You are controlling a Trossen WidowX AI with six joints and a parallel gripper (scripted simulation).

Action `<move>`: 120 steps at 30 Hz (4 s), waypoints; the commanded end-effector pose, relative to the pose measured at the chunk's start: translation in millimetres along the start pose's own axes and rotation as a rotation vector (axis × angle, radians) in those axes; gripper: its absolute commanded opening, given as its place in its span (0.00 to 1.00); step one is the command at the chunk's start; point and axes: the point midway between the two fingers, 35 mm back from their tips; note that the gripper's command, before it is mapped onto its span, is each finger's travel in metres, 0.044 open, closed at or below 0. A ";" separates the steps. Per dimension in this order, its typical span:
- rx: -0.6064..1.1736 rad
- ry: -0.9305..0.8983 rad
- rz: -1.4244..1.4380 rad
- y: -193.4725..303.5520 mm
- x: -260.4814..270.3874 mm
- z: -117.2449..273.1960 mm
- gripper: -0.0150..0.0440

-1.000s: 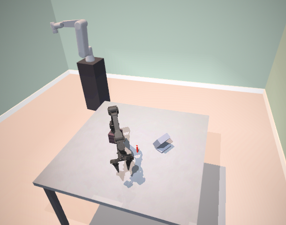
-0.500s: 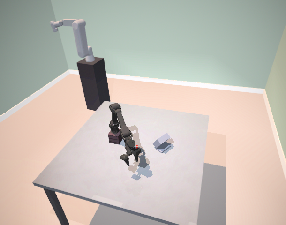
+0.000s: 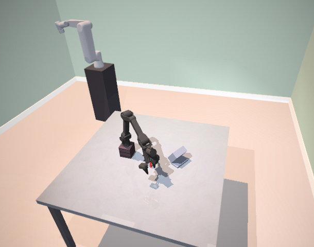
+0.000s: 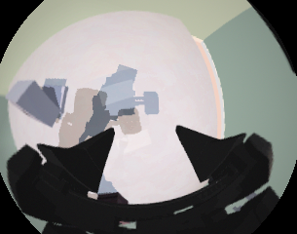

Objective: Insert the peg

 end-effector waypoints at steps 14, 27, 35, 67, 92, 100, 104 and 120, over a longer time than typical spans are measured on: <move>0.204 -0.178 0.118 46.0 98.5 30.1 1.00; 0.261 -0.211 0.153 61.4 117.0 36.8 1.00; 0.261 -0.211 0.153 63.9 119.2 24.3 1.00; 0.262 -0.211 0.153 78.8 128.5 -20.1 1.00; 0.260 -0.205 0.156 77.1 126.9 -17.4 0.25; 0.260 -0.206 0.155 68.5 122.2 3.0 0.25; 0.260 -0.208 0.154 62.3 118.1 22.6 0.25; 0.258 -0.199 0.152 49.3 110.7 59.0 0.25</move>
Point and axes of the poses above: the point midway between the two fingers, 35 mm back from their tips, its own z axis back along the fingers, its own x axis across the jaws, y = z × x, and after that the axes turned 6 degrees about z, right-handed
